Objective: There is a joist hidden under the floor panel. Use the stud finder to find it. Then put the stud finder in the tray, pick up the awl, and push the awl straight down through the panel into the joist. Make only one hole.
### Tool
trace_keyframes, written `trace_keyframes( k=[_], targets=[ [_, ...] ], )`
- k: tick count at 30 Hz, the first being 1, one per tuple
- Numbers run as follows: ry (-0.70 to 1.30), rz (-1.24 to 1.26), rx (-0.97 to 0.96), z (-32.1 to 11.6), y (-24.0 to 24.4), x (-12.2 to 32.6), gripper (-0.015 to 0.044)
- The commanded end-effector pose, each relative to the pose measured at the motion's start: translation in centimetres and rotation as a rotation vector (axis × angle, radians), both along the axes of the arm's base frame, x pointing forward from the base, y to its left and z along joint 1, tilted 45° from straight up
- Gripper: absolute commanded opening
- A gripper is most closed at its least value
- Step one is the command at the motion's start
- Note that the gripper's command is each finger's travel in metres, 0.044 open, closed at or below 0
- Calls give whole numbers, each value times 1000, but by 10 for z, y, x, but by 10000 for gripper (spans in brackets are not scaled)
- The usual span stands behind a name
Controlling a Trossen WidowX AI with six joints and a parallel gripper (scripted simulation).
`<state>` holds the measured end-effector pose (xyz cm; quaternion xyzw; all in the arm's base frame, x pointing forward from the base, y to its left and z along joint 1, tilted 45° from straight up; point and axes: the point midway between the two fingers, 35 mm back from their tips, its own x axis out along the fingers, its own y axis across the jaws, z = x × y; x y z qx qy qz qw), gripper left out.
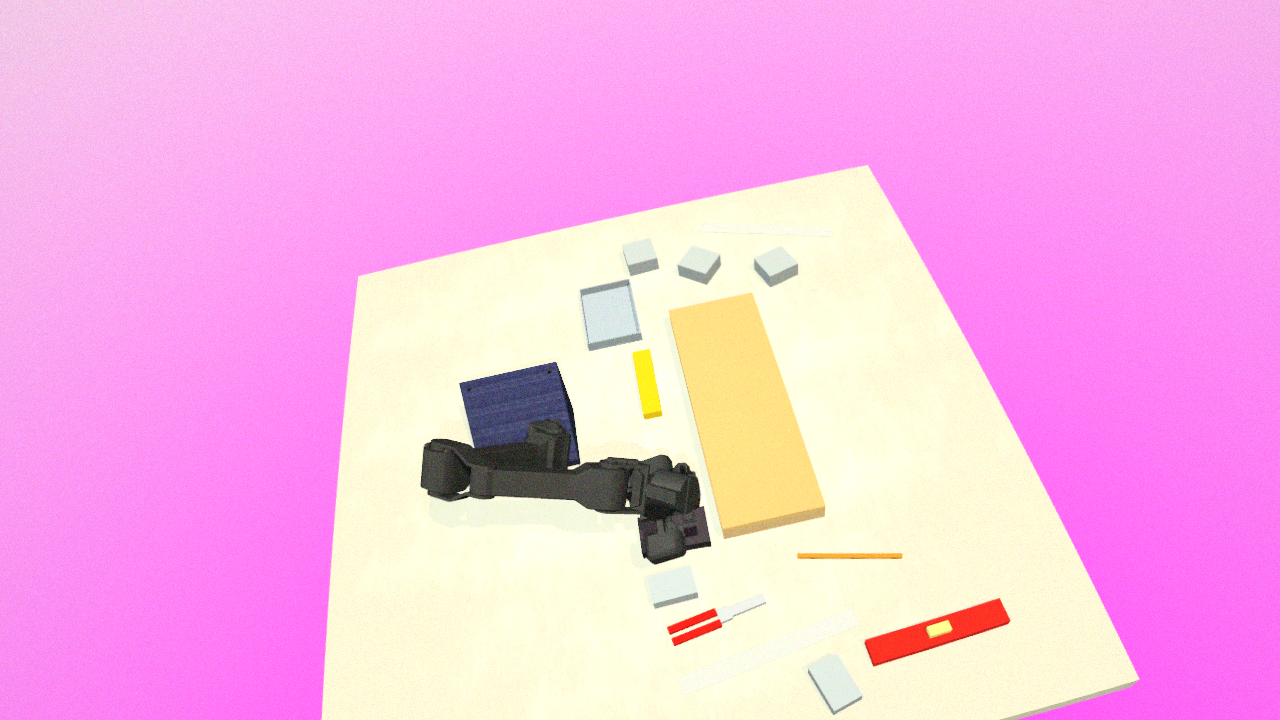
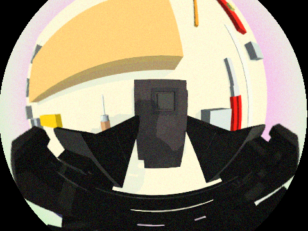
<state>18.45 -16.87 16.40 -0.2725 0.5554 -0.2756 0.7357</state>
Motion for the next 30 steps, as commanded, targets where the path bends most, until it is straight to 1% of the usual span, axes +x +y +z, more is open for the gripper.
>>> trace_keyframes(
  k=[1, 15, 21, 30],
  targets=[
    [1, 6, 2, -1, 0, 0, 255],
    [1, 6, 2, -1, 0, 0, 162],
    [2, 3, 15, 7, 10, 3, 4],
    [8, -2, 30, 29, 36, 8, 0]
  ],
)
